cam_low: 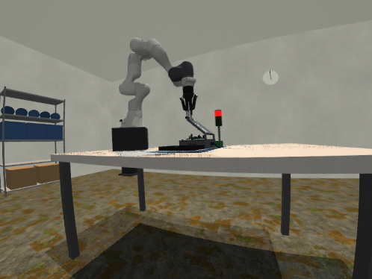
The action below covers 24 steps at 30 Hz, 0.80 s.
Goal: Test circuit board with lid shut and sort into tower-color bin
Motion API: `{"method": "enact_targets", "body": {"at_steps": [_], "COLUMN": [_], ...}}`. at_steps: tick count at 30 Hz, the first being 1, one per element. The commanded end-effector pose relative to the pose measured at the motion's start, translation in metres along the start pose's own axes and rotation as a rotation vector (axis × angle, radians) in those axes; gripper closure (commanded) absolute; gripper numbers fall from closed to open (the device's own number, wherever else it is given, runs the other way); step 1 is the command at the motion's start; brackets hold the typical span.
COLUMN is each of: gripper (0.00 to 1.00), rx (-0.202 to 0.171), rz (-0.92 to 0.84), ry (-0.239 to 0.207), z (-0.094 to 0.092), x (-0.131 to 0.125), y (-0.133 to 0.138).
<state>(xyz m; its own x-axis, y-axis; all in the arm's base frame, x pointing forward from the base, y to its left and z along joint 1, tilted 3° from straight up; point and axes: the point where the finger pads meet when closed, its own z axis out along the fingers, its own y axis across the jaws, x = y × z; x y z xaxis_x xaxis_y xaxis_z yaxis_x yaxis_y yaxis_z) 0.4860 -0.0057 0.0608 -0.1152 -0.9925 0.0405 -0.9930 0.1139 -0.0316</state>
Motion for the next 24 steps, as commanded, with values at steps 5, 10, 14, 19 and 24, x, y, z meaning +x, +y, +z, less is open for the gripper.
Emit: {"method": "enact_targets", "body": {"at_steps": [5,10,14,19,24], "gripper": [1.00,1.00,1.00,1.00,1.00], "rx": [0.003,0.003,0.003,0.003,0.003], "rz": [-0.002,-0.002,-0.002,-0.002,-0.002], "ry": [0.000,0.000,0.000,0.000,0.000], "z": [-0.011,-0.023,-0.031,-0.039,-0.041], "x": [0.000,0.000,0.000,0.000,0.000], "y": [-0.010,-0.022,-0.033,-0.043,-0.046]}}
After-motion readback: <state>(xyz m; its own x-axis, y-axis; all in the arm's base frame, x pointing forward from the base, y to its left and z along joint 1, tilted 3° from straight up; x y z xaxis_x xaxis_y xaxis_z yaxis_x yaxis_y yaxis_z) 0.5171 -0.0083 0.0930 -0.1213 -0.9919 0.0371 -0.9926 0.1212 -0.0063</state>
